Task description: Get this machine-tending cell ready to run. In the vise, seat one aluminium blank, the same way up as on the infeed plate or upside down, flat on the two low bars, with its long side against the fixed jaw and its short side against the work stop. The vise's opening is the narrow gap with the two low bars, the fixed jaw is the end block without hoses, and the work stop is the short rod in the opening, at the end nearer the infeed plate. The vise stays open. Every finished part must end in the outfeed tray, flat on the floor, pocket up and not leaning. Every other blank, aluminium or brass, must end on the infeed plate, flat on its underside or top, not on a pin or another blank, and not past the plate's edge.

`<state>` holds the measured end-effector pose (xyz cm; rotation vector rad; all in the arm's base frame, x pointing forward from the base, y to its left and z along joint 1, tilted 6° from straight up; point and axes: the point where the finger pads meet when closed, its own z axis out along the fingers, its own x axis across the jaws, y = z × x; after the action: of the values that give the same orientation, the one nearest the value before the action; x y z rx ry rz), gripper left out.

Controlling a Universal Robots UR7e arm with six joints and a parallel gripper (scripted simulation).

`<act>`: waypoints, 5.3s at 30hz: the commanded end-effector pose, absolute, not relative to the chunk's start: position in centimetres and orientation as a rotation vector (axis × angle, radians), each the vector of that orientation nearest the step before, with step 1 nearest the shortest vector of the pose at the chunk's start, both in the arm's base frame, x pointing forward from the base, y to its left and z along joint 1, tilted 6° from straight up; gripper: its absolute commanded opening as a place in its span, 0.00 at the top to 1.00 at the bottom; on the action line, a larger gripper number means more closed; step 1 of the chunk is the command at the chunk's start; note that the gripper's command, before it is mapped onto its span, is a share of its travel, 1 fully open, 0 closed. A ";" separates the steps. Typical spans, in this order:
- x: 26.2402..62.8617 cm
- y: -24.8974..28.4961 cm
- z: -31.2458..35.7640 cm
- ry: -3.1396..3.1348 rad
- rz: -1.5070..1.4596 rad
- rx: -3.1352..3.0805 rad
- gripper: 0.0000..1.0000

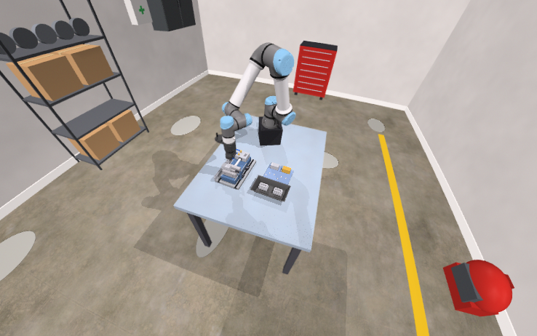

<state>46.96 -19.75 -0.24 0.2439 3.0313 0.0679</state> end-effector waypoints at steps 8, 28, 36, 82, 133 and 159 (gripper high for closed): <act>47.0 -19.8 -0.2 3.030 0.067 0.244 1.00; 47.0 -19.8 -0.2 3.030 0.067 0.244 1.00; 47.0 -19.8 -0.2 3.030 0.067 0.244 1.00; 47.1 -19.7 -1.4 3.030 0.067 0.244 1.00; 47.2 -19.7 -1.8 3.030 0.067 0.244 1.00; 47.3 -19.7 -1.8 3.030 0.067 0.244 1.00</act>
<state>47.20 -19.71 -1.83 0.2439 3.0313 0.0679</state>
